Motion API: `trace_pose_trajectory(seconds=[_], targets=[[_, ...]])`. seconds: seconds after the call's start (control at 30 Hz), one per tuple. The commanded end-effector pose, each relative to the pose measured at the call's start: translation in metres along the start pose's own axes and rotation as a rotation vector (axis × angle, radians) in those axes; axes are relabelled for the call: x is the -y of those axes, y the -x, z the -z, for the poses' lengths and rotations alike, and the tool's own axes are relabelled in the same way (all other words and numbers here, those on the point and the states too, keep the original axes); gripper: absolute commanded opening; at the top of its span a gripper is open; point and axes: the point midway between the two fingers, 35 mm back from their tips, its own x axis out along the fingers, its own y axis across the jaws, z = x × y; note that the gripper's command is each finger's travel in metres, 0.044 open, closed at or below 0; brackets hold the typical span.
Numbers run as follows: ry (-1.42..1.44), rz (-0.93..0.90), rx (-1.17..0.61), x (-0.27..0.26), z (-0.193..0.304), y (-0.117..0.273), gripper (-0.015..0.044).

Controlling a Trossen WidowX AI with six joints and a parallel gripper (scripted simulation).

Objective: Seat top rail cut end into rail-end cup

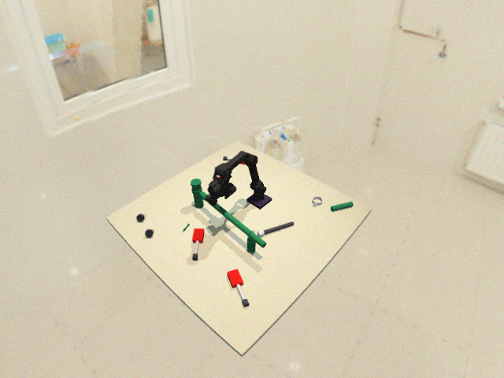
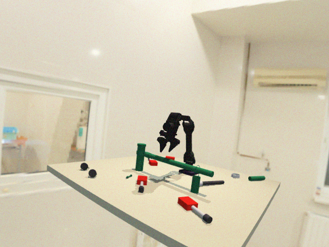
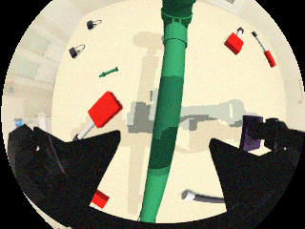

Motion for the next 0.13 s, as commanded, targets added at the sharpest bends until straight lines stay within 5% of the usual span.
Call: trace_pose_trajectory(seconds=[0.0,0.1], targets=[[0.006,0.002,0.004,0.0002,-0.0005,0.0000,0.0440],[0.006,0.002,0.004,0.0002,-0.0005,0.0000,0.0440]])
